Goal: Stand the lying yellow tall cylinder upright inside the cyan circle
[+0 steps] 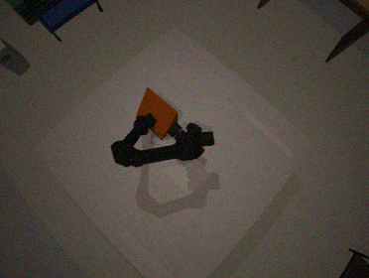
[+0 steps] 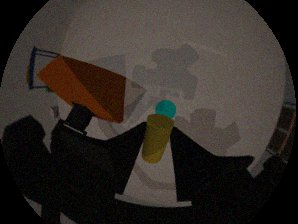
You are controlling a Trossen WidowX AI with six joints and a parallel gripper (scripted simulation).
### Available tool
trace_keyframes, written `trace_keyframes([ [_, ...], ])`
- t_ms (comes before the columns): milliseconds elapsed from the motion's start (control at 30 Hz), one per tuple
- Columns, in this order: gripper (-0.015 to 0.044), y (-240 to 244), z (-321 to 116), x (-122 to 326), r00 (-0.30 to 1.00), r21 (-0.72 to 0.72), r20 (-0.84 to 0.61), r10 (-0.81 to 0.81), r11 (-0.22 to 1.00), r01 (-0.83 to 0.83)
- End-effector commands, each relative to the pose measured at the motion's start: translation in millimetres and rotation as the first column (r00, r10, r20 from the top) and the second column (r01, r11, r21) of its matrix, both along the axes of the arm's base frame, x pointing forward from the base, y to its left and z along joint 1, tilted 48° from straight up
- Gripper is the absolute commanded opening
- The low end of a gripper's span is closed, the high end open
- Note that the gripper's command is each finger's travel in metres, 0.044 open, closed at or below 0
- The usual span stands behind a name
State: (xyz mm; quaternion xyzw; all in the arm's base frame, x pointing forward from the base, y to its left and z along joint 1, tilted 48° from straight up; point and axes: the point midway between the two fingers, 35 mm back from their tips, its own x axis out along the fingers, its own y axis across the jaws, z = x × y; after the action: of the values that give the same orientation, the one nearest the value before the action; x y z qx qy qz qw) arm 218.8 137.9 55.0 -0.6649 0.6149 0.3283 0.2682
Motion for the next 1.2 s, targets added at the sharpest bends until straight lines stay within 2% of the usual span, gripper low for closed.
trace_keyframes([
  [0,0.0105,-3.3,-0.3,-2.4,1.0,0.023,-0.021,-0.012,1.0,0.012],
  [1167,0.0105,-14.5,-8.2,-9.7,0.982,0.229,-0.176,-0.073,0.967,0.113],
])
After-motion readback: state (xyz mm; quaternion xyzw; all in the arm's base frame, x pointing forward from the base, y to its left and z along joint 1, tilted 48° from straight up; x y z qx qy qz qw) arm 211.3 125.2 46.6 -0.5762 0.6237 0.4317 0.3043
